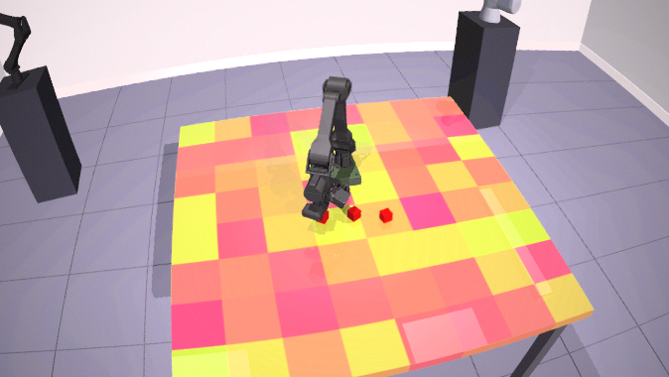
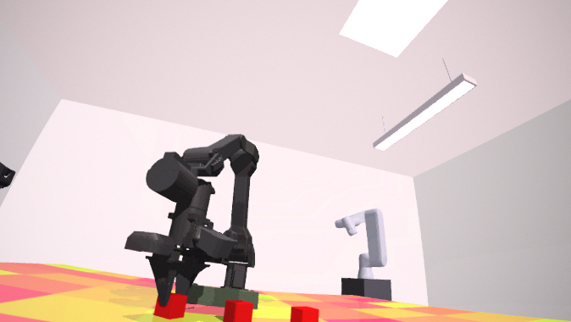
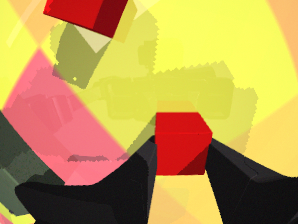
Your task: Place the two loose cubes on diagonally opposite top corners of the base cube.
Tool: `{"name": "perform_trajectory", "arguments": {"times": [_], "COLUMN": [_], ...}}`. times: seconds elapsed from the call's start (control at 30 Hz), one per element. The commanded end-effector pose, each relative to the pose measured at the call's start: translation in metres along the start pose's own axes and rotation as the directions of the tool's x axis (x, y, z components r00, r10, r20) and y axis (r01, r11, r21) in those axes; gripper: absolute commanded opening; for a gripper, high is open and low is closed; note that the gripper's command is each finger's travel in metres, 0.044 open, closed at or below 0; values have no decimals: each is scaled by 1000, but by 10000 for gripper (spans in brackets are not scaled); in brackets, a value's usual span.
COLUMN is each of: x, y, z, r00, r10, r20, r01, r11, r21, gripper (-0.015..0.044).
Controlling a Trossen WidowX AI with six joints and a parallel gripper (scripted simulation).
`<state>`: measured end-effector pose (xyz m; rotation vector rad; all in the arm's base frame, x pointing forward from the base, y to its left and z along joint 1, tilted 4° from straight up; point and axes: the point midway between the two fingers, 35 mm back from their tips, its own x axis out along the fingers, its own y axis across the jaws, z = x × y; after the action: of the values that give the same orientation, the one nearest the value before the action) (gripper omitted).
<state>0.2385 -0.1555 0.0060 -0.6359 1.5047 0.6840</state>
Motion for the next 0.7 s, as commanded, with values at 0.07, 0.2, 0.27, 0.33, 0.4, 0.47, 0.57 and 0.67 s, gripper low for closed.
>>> {"name": "perform_trajectory", "arguments": {"times": [0.07,0.2,0.27,0.33,0.4,0.47,0.57,0.67], "x": [-1,-13,-19,-25,-31,-37,-47,-56], "y": [0,-3,-4,-4,-5,-6,-6,-6], "z": [-1,0,0,0,0,0,0,0], "r00": [1000,1000,1000,1000,1000,1000,1000,1000], "r10": [-1,-2,-2,-2,-2,-2,-2,-2], "r20": [-5,-5,-5,-5,-5,-5,-5,-5], "r01": [1,2,2,2,2,2,2,2], "r11": [1000,1000,1000,1000,1000,1000,1000,1000], "r21": [1,1,1,1,1,1,1,1], "gripper": [105,105,105,105,105,105,105,105]}}
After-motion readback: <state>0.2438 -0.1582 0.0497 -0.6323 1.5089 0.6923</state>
